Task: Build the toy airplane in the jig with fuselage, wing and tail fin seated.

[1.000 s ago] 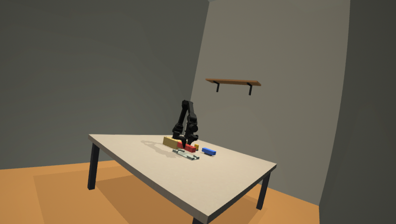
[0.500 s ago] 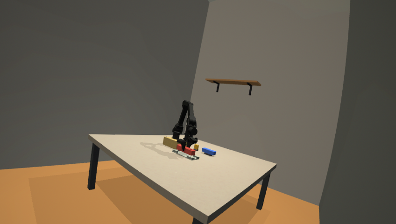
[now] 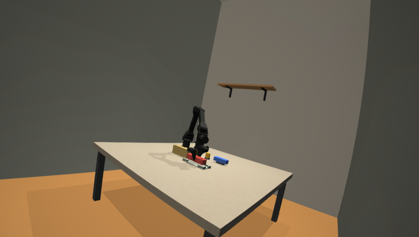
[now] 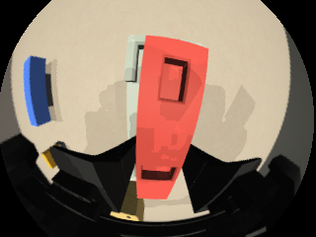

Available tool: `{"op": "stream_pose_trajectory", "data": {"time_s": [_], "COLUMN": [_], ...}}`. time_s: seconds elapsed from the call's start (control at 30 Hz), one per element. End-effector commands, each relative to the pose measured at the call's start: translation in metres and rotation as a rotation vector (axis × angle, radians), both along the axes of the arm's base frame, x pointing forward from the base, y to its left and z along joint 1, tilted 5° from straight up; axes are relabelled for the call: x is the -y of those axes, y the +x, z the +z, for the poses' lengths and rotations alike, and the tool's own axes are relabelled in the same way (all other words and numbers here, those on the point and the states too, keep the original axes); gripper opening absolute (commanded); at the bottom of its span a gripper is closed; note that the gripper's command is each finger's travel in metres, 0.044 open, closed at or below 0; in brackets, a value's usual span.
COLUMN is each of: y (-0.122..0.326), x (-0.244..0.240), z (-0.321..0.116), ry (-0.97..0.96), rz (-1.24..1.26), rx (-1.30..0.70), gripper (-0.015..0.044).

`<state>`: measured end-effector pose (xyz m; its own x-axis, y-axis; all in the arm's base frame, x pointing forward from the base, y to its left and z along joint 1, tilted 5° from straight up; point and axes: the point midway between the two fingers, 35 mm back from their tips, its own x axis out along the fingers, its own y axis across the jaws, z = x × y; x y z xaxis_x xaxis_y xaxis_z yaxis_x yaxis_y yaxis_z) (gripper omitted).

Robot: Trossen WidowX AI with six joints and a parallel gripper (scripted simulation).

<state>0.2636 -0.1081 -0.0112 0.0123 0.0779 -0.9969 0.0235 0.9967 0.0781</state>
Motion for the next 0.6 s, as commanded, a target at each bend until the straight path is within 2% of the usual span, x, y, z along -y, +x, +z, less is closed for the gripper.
{"op": "stream_pose_trajectory", "data": {"time_s": [0.0, 0.07, 0.57], "y": [0.0003, 0.0003, 0.0003], "x": [0.0001, 0.0001, 0.0001], "z": [0.0003, 0.0003, 0.0003], "ry": [0.0, 0.0, 0.0], "rz": [0.0, 0.0, 0.0], "rx": [0.0, 0.0, 0.0], "gripper": [0.0049, 0.0, 0.0394]}}
